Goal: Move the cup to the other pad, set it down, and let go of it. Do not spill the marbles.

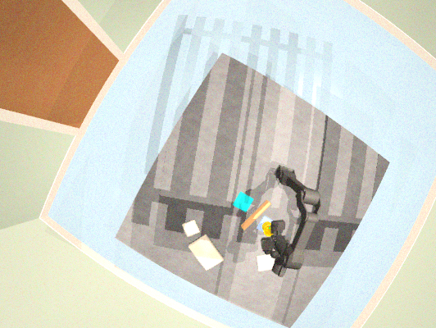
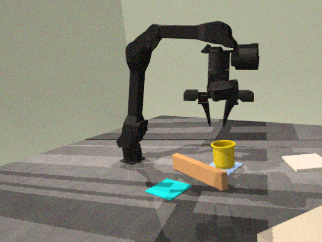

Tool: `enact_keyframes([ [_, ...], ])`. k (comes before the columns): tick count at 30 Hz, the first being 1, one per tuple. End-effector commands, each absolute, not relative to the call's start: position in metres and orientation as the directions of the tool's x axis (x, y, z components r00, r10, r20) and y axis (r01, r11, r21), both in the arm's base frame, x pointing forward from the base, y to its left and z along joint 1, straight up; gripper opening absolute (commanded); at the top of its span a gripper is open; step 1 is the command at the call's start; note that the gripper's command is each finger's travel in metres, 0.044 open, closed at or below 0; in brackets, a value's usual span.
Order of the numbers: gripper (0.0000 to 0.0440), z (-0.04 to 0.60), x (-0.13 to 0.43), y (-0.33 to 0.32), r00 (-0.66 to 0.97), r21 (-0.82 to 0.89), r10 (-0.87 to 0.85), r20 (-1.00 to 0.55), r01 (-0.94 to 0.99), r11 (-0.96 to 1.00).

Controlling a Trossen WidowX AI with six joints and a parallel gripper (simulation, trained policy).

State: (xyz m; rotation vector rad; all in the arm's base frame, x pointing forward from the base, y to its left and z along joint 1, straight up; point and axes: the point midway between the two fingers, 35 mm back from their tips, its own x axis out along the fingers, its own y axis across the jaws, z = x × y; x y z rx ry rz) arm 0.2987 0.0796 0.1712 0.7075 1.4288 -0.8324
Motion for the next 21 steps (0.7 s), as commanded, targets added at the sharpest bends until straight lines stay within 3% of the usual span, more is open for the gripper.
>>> enact_keyframes([
  [1,0.0181,0.157,0.295,0.078,-0.076,-0.115,-0.094,-0.993,0.842,0.528],
  [21,0.0198,0.097,0.288,0.075,-0.159,-0.212,-0.146,-0.976,0.833,0.511],
])
